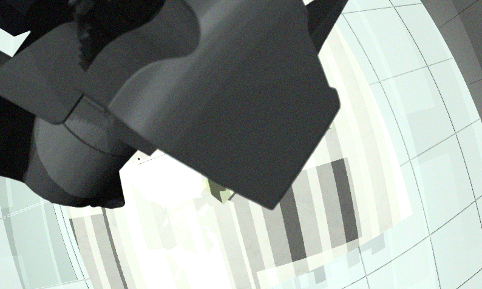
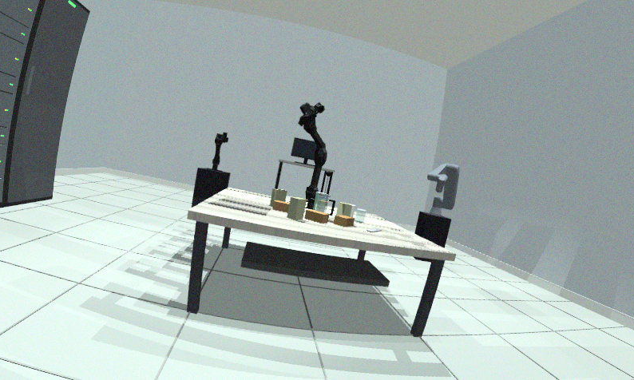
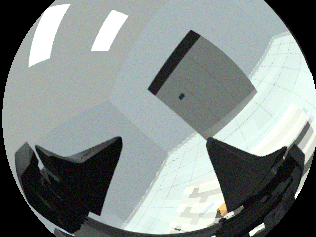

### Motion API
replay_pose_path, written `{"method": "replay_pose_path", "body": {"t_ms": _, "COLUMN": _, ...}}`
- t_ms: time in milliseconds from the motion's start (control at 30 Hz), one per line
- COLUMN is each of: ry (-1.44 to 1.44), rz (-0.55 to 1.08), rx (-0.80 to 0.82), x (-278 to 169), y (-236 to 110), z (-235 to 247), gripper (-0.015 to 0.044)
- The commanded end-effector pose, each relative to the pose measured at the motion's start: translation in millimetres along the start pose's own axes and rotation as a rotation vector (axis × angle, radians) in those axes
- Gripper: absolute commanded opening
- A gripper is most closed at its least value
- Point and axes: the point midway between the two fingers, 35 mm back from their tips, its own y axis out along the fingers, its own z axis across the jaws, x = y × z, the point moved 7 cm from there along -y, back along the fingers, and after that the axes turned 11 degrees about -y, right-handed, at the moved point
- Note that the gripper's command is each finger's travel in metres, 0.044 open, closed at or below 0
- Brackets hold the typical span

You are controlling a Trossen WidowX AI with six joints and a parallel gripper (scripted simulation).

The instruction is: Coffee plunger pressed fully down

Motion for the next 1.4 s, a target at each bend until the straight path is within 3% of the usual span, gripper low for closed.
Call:
{"method": "replay_pose_path", "body": {"t_ms": 0, "ry": -0.002, "rz": -0.002, "rx": -0.001, "x": -1, "y": 1, "z": 0, "gripper": 0.0426}}
{"method": "replay_pose_path", "body": {"t_ms": 167, "ry": -0.047, "rz": -0.034, "rx": -0.056, "x": -29, "y": 17, "z": -1, "gripper": 0.044}}
{"method": "replay_pose_path", "body": {"t_ms": 367, "ry": -0.171, "rz": 0.023, "rx": -0.236, "x": -94, "y": 29, "z": -7, "gripper": 0.044}}
{"method": "replay_pose_path", "body": {"t_ms": 700, "ry": -0.566, "rz": 0.412, "rx": -0.487, "x": -208, "y": 4, "z": -17, "gripper": 0.044}}
{"method": "replay_pose_path", "body": {"t_ms": 867, "ry": -0.788, "rz": 0.653, "rx": -0.515, "x": -253, "y": -22, "z": -19, "gripper": 0.044}}
{"method": "replay_pose_path", "body": {"t_ms": 1367, "ry": -0.802, "rz": 0.669, "rx": -0.499, "x": -301, "y": -38, "z": -54, "gripper": 0.044}}
